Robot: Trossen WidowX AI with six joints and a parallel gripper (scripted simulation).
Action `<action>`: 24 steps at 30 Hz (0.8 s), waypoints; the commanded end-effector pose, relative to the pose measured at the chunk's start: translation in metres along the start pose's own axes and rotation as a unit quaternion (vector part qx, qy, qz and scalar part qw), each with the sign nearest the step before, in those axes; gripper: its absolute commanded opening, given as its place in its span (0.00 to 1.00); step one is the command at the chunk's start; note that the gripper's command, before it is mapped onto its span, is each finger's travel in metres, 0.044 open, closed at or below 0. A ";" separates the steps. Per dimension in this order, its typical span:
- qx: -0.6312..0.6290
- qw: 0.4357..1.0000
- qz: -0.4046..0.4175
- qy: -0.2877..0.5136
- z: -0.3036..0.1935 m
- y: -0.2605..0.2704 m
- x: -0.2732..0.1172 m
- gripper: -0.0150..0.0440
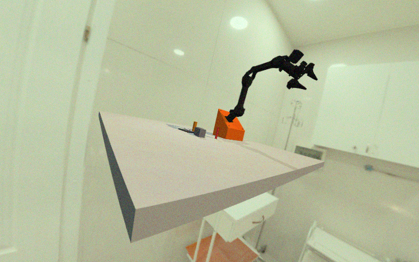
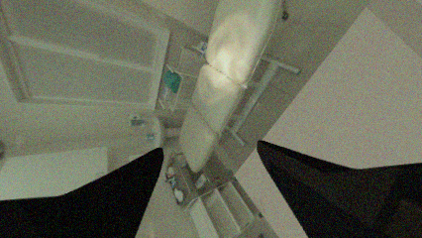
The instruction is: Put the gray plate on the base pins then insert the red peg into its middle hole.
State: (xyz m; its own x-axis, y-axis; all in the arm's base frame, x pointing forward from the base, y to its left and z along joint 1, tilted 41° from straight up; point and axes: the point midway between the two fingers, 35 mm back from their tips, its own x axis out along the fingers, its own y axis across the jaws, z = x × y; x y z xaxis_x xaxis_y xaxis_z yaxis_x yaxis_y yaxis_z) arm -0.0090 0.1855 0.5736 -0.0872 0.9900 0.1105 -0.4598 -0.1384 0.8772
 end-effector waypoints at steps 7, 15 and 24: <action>-0.054 0.996 -0.072 -0.026 0.018 -0.040 0.029 1.00; -0.142 0.967 -0.204 -0.055 0.063 -0.125 0.060 1.00; -0.247 0.906 -0.343 0.014 0.106 -0.240 0.056 1.00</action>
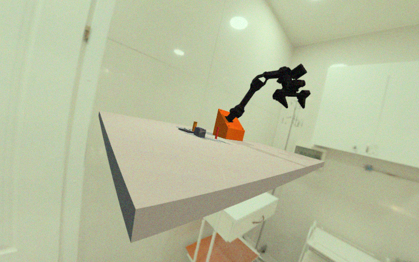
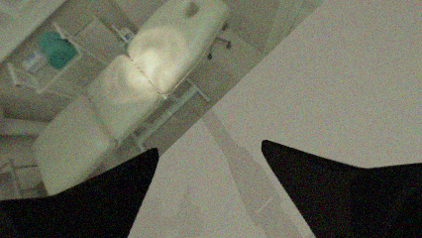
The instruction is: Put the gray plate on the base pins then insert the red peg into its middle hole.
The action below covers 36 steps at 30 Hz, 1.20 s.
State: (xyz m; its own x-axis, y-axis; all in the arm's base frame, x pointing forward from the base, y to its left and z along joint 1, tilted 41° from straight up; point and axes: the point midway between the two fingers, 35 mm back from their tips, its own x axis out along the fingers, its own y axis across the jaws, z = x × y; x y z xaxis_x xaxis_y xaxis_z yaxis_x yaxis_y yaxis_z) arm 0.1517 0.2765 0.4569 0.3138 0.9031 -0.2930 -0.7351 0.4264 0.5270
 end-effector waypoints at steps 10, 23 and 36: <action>-0.142 0.965 -0.152 0.160 -0.035 -0.210 0.044 1.00; -0.184 0.931 -0.136 0.286 -0.114 -0.388 -0.020 1.00; -0.219 0.934 -0.065 0.275 -0.184 -0.457 -0.084 1.00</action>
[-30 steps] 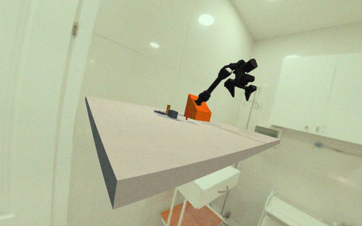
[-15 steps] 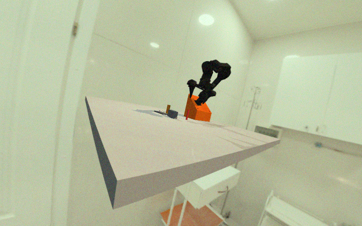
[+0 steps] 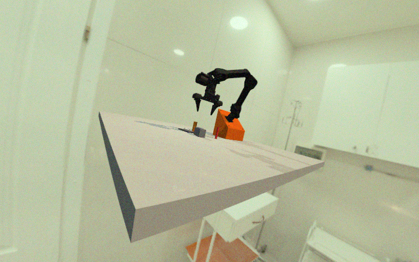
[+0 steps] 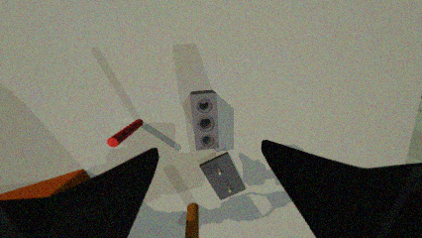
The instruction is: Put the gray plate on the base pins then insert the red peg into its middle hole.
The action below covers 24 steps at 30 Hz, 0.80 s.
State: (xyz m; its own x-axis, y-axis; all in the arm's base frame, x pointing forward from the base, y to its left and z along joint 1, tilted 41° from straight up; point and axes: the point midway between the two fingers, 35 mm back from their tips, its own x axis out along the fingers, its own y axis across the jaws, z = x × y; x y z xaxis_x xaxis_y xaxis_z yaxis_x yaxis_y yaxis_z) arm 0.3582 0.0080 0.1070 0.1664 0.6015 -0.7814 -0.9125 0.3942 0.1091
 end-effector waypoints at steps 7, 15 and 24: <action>-0.012 1.000 0.014 -0.014 -0.017 0.000 0.012 1.00; -0.012 1.000 0.014 -0.016 -0.015 0.003 0.066 1.00; -0.012 1.000 0.014 -0.016 -0.012 0.002 0.081 1.00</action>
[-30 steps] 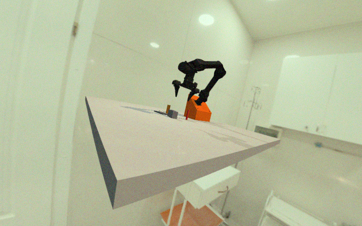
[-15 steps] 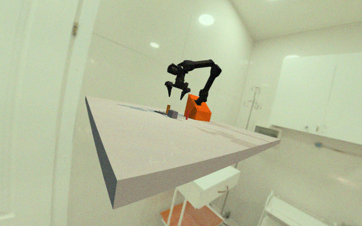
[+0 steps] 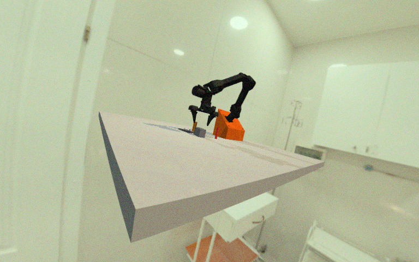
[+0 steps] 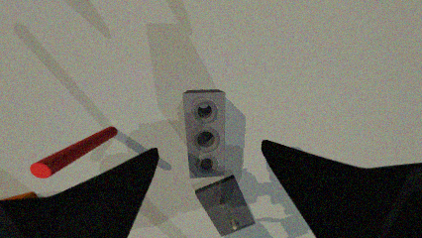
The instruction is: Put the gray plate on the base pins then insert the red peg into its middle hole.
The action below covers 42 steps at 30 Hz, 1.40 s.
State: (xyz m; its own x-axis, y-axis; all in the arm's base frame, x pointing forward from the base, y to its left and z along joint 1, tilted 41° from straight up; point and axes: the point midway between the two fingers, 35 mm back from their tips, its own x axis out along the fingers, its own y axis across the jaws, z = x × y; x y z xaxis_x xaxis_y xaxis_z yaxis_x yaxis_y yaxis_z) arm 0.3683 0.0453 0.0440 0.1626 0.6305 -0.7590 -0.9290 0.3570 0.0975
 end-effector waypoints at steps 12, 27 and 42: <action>0.008 1.000 0.006 0.000 -0.003 0.003 0.023 1.00; 0.008 1.000 0.006 0.000 -0.002 0.003 0.047 1.00; 0.008 1.000 0.006 -0.001 -0.002 0.005 0.067 0.96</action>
State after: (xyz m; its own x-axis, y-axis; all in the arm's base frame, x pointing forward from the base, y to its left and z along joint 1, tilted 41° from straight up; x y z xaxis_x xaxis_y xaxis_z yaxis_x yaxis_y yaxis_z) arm 0.3766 0.0862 -0.0029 0.1569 0.6390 -0.7531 -0.9289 0.3546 0.1073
